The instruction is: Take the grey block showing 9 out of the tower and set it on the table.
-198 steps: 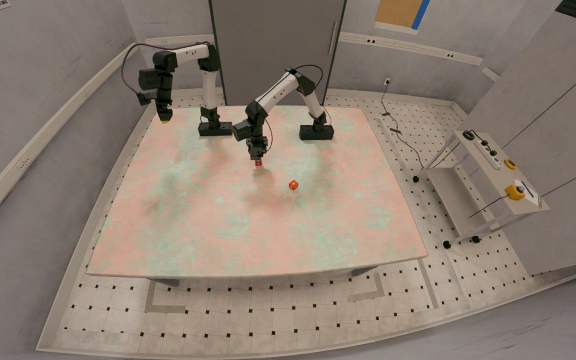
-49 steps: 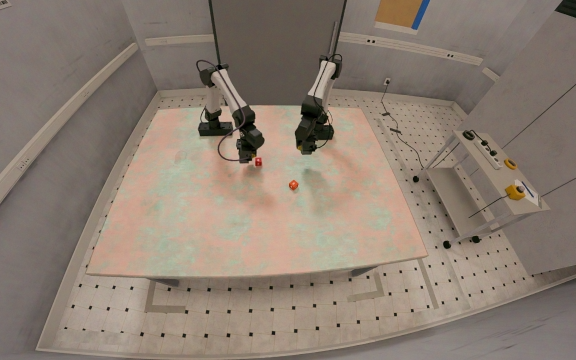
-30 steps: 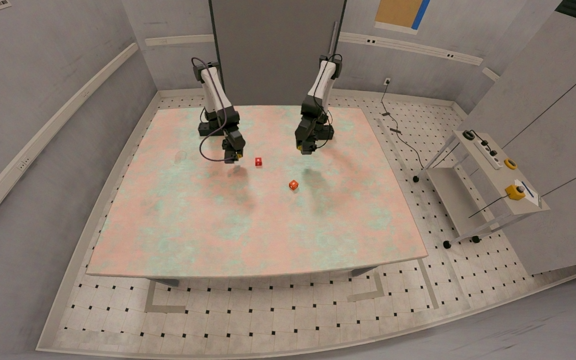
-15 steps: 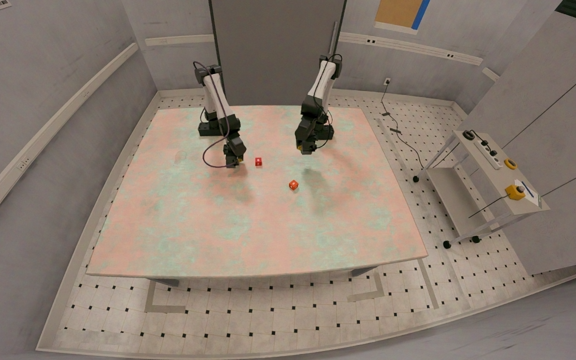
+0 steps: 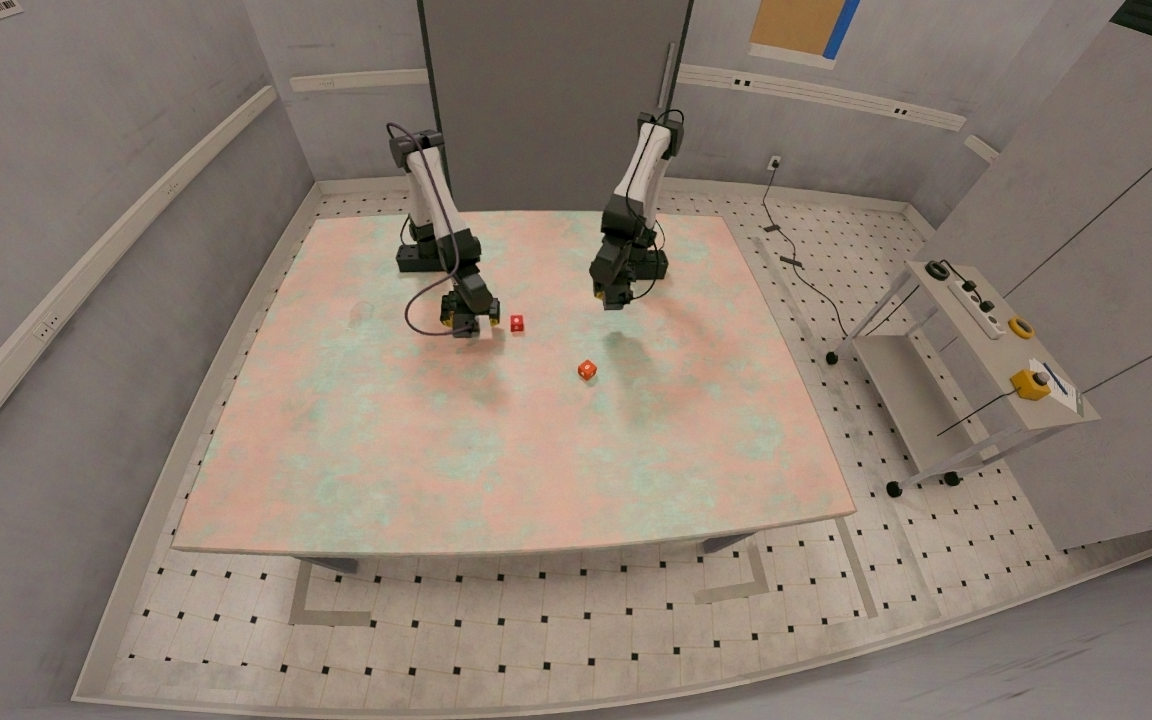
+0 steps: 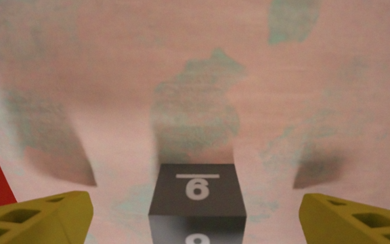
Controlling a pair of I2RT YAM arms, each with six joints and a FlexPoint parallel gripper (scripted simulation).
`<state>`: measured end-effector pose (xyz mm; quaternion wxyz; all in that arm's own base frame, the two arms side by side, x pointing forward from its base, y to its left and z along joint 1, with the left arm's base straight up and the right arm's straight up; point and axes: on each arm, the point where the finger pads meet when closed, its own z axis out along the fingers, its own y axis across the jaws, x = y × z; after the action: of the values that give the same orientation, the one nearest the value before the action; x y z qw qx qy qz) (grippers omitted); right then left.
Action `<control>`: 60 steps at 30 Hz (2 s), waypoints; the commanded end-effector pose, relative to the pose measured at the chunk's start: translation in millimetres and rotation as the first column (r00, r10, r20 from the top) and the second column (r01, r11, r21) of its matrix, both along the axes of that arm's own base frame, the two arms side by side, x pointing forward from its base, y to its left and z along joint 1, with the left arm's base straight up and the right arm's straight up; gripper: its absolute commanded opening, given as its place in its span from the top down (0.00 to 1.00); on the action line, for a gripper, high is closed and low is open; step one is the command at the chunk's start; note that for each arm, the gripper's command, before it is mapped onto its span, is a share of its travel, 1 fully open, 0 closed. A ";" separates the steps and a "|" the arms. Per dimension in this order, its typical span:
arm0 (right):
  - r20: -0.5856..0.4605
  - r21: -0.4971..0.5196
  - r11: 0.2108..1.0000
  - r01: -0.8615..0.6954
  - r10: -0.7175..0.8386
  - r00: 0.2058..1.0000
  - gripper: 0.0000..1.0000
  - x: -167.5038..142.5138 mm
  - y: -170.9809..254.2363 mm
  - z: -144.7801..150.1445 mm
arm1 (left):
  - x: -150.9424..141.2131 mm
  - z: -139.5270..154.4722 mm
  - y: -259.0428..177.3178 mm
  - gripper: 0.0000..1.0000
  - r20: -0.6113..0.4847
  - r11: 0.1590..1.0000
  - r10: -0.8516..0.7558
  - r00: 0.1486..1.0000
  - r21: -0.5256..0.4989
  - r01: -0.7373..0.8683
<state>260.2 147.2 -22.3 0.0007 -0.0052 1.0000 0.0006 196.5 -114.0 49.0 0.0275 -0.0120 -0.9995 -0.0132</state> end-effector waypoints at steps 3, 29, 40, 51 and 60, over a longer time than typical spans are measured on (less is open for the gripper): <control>0.030 0.029 1.000 0.007 -0.008 1.000 0.00 7.0 6.9 23.5 | 14.6 6.3 -5.6 0.68 0.062 1.000 0.002 0.998 -0.018 -0.001; 0.066 -0.003 0.996 0.084 -0.083 0.994 0.00 19.6 -21.5 78.7 | 27.6 11.8 -26.9 0.68 0.083 0.999 0.022 0.996 -0.049 -0.018; 0.148 -0.027 0.941 0.337 -0.330 0.932 0.00 39.2 -109.6 133.6 | 40.8 8.5 -82.4 0.68 0.079 0.998 0.049 0.996 -0.052 -0.045; 0.263 -0.031 0.772 0.635 -0.607 0.750 0.00 17.7 -216.8 201.3 | 37.4 -7.4 -153.0 0.68 0.066 0.998 0.053 0.996 -0.029 -0.051; 0.361 -0.014 0.565 0.825 -0.767 0.531 0.00 -31.7 -285.7 251.7 | 23.1 -27.4 -214.4 0.68 0.069 0.999 0.038 0.997 -0.029 -0.036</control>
<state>248.0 -125.7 207.9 0.1514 0.4312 0.8862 -0.0767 217.3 -309.2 23.5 0.0014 -0.0103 -0.9999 -0.0055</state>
